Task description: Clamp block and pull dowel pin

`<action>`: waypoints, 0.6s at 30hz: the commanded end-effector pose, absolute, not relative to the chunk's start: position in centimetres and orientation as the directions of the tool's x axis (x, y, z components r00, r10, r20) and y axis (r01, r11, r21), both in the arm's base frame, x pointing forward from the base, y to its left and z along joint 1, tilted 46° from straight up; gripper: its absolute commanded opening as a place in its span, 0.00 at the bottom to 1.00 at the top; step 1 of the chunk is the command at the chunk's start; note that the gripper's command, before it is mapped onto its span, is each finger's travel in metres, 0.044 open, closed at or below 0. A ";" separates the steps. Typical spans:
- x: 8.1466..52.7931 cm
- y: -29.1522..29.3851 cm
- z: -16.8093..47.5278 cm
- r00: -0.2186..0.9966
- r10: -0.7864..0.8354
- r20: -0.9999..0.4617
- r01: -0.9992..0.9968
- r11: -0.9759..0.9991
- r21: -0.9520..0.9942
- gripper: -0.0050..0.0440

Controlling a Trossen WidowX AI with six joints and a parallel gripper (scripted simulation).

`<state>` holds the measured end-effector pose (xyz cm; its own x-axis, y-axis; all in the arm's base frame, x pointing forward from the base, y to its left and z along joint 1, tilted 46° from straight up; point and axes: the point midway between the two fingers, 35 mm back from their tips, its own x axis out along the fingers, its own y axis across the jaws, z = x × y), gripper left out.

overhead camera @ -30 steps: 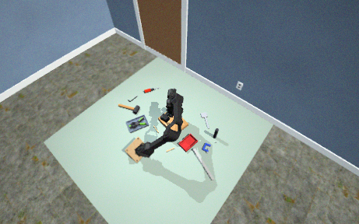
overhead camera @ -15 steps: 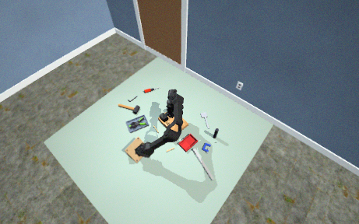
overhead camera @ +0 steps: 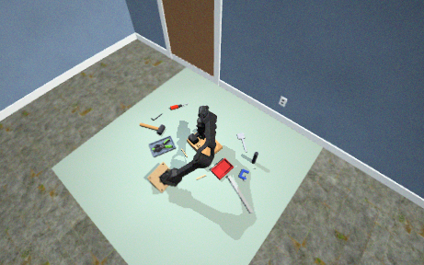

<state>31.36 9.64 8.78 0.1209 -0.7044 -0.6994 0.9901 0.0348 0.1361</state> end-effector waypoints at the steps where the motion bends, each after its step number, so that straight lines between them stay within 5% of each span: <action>1: 31.3 9.4 8.7 0.118 -0.708 -0.696 0.989 0.022 0.144 0.10; 18: 31.7 7.9 7.1 0.118 -0.707 -0.698 0.989 0.023 0.144 0.10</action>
<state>31.78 8.63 7.61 0.1259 -0.7015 -0.7015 0.9880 0.0249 0.1524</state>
